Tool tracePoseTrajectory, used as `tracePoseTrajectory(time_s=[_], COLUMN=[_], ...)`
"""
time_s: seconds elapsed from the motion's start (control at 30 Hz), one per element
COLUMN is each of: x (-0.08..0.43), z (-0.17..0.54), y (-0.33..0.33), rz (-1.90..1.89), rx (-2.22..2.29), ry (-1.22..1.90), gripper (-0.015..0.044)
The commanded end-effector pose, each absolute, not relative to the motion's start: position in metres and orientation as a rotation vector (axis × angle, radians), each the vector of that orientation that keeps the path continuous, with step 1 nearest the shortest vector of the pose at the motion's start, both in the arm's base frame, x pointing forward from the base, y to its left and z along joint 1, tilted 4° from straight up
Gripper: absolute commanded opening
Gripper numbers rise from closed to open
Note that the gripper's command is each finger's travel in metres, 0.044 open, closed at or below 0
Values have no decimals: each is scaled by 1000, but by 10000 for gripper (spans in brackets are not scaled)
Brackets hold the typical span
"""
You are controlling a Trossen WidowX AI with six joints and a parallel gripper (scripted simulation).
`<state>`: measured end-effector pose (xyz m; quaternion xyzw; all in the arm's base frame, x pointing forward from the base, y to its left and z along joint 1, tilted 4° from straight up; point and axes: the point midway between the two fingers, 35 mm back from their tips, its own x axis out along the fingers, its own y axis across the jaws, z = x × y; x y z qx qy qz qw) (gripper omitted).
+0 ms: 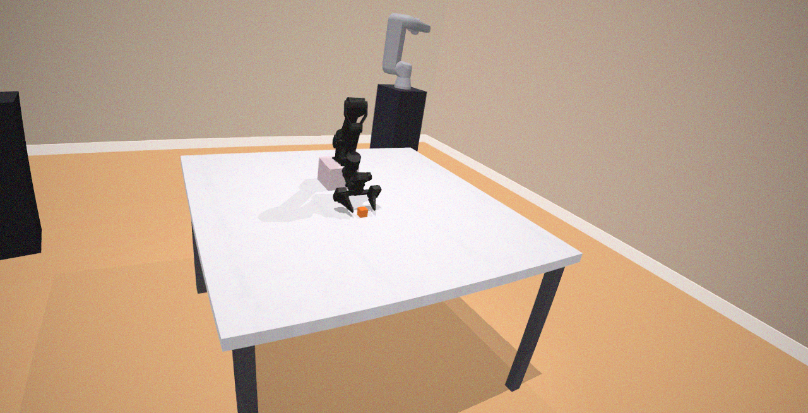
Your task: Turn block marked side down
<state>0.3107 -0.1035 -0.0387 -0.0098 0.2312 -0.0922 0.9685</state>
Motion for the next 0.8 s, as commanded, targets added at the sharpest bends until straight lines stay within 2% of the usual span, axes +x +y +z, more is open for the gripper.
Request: tracePoseTrajectory(time_s=[0.0,0.43,0.77], x=[310,310,321], z=[-40,-40,-19], y=[-103,-103,-107], rz=[-184,-184,-190], rx=[-13,-12,19], ry=[469,474,717], gripper=[440,440,440])
